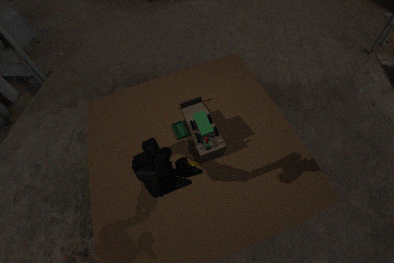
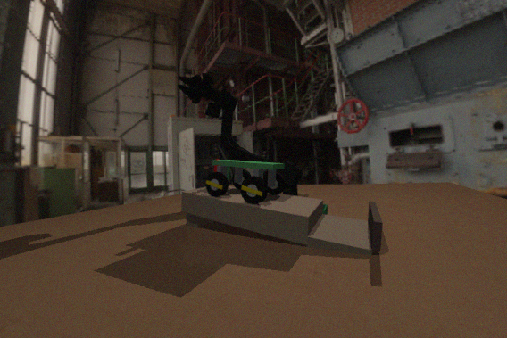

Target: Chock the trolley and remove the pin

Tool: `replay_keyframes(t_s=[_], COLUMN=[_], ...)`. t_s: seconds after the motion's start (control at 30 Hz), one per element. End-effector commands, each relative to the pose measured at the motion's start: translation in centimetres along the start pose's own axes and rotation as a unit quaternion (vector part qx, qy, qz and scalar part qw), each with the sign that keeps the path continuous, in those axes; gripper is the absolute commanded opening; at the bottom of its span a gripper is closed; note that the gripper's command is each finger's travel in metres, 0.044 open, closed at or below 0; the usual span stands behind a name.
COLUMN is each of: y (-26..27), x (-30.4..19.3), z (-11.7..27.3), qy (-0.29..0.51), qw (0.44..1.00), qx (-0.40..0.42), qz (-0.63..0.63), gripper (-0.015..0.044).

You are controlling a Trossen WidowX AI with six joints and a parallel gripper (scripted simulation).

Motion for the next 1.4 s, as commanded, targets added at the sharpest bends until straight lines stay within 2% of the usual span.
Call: replay_keyframes(t_s=[0.0, 0.23, 0.3, 0.4, 0.67, 0.8, 0.97, 1.17, 1.37], y=[-0.1, -3.9, -4.8, -4.6, -6.5, -7.1, -6.7, -4.8, -2.0], x=[0.1, 3.5, 4.4, 7.2, 11.0, 14.4, 18.9, 23.7, 28.0], z=[0.2, 4.6, 5.7, 6.8, 10.2, 12.6, 14.9, 16.6, 17.2], qy=[0.000, 0.019, 0.028, 0.001, 0.040, 0.076, 0.121, 0.149, 0.182], qw=[1.000, 0.974, 0.955, 0.932, 0.821, 0.696, 0.504, 0.270, 0.013], qx=[-0.002, -0.077, -0.099, -0.115, -0.173, -0.206, -0.230, -0.239, -0.230], qz=[0.005, 0.213, 0.277, 0.344, 0.543, 0.684, 0.824, 0.921, 0.956], gripper=[0.0374, 0.0190, 0.0190, 0.0190, 0.0190, 0.0190, 0.0190, 0.0190, 0.0190])
Point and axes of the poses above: the point midway between the two fingers, 35 mm back from their tips, its own z axis back along the fingers, its own y axis across the jaws, x = y × z, the point moved 6 cm from there along z, back along the fingers, and after that the axes turned 7 degrees about z, right-handed, at the moved point
